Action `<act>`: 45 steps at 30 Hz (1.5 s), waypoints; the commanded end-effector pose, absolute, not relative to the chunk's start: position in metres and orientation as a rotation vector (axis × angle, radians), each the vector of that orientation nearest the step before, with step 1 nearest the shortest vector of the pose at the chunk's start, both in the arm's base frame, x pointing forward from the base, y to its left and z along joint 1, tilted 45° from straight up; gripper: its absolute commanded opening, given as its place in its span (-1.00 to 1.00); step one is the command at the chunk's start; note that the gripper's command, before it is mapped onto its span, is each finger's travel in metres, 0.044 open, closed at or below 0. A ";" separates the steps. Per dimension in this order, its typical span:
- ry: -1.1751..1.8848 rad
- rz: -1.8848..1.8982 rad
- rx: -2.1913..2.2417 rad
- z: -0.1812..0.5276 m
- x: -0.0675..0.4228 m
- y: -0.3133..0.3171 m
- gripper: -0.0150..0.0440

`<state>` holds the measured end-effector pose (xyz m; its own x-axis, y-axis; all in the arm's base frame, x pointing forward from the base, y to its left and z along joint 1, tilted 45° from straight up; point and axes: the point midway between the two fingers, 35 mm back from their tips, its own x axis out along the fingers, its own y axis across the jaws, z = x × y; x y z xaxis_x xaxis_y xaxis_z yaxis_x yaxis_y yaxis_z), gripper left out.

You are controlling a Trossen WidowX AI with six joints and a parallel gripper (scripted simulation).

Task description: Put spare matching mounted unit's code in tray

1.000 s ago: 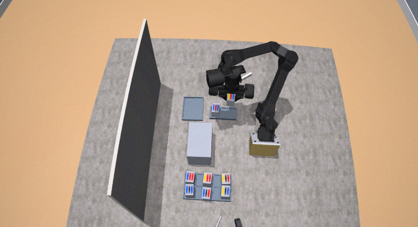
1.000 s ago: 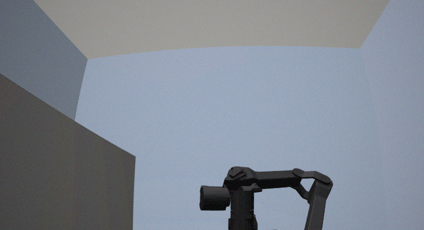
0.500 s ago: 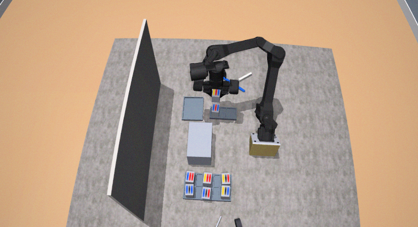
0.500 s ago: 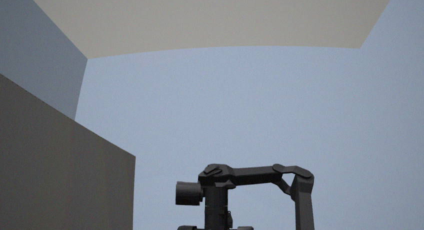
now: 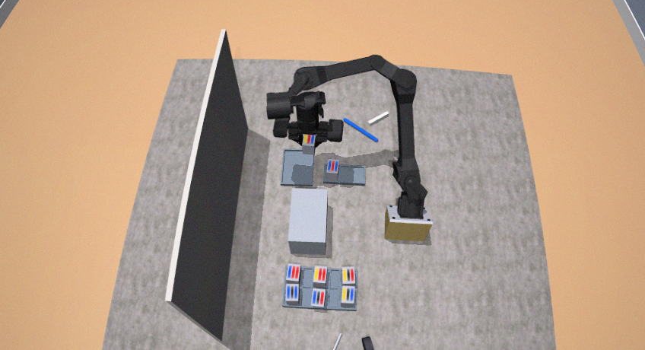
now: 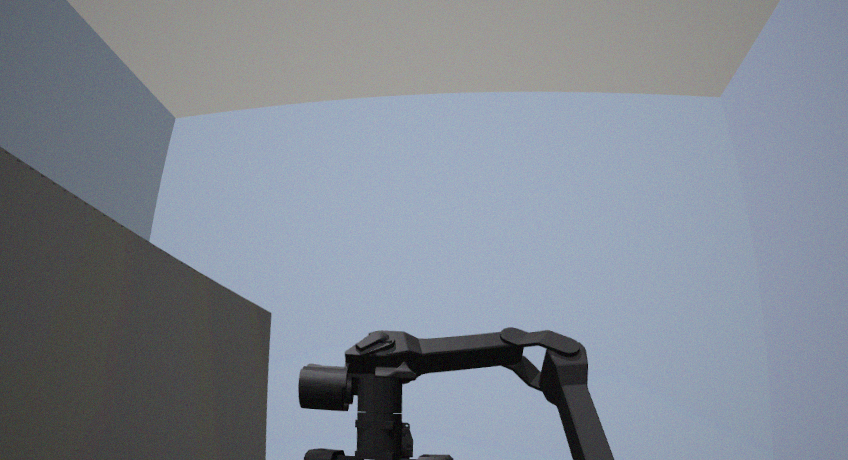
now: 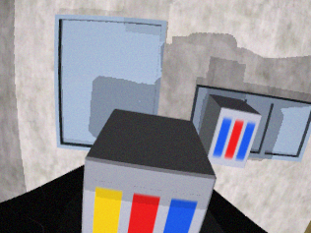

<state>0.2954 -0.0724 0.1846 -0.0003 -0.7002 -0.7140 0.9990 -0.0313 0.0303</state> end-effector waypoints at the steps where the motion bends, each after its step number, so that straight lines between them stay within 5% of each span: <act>1: 0.586 -1.490 0.649 0.185 0.311 -0.075 -0.49; 45: 0.579 -1.492 0.654 0.160 0.340 -0.102 -0.49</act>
